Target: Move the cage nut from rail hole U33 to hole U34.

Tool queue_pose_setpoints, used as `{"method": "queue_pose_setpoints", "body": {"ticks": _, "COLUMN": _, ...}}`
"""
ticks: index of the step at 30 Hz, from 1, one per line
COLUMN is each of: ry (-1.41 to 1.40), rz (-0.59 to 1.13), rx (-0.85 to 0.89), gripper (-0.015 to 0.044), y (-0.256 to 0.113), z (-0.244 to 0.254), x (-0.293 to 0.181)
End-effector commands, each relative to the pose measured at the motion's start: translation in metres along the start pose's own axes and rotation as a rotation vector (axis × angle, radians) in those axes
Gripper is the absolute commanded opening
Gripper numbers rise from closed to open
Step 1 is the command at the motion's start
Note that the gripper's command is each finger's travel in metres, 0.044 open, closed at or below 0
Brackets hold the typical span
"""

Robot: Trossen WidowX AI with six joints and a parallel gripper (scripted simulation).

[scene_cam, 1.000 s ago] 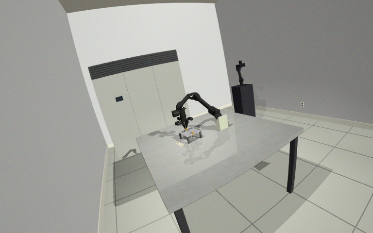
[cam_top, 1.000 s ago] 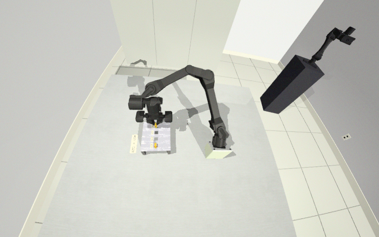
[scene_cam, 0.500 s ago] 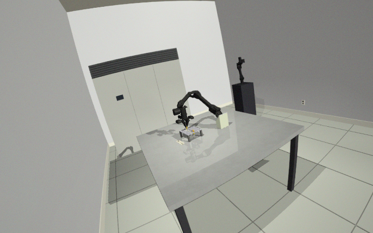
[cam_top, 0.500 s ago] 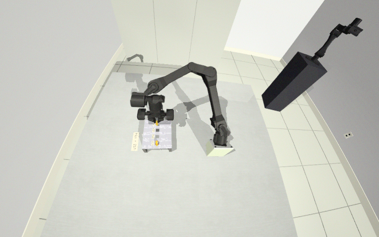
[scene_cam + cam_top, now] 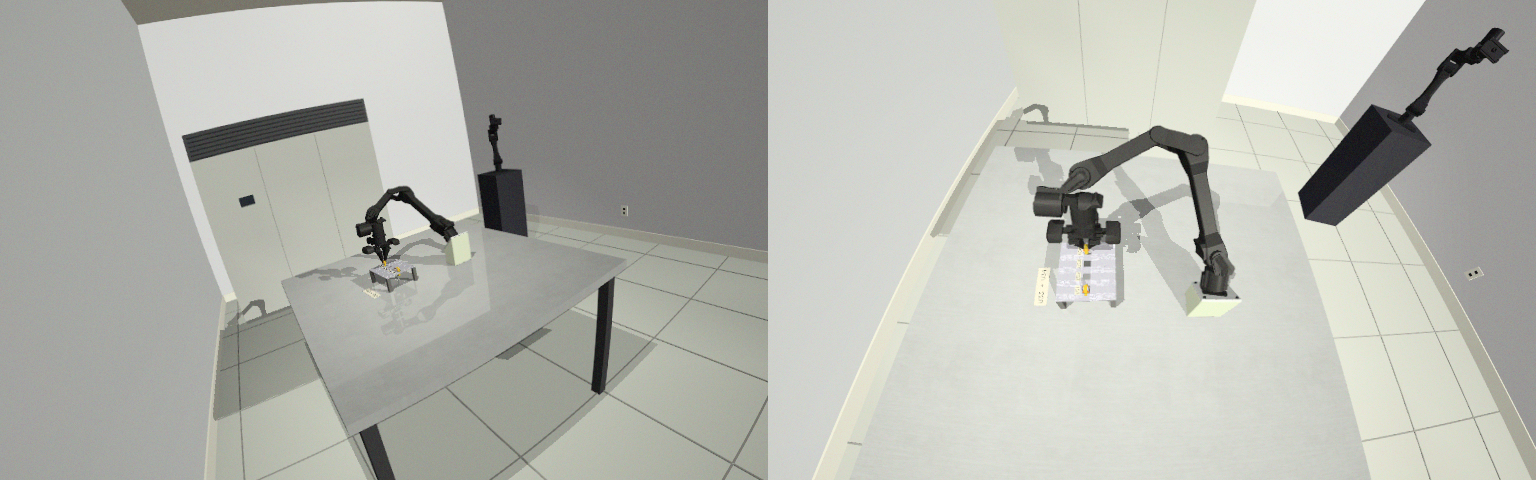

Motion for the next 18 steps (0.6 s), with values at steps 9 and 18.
{"method": "queue_pose_setpoints", "body": {"ticks": 9, "ry": -0.002, "rz": 0.0, "rx": 0.003, "gripper": 0.0031, "y": -0.0002, "z": -0.0006, "x": 0.0004}}
{"method": "queue_pose_setpoints", "body": {"ticks": 18, "ry": -0.002, "rz": 0.002, "rx": 0.011, "gripper": 0.0031, "y": 0.0001, "z": -0.0017, "x": 0.0007}}
Point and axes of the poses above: the point midway between the two fingers, 35 mm back from their tips, its own y axis out along the fingers, its own z axis across the jaws, x = y × z, the point moved 10 cm from there along -y, back along the fingers, and after that the axes turned 12 degrees about y, right-handed, at the moved point
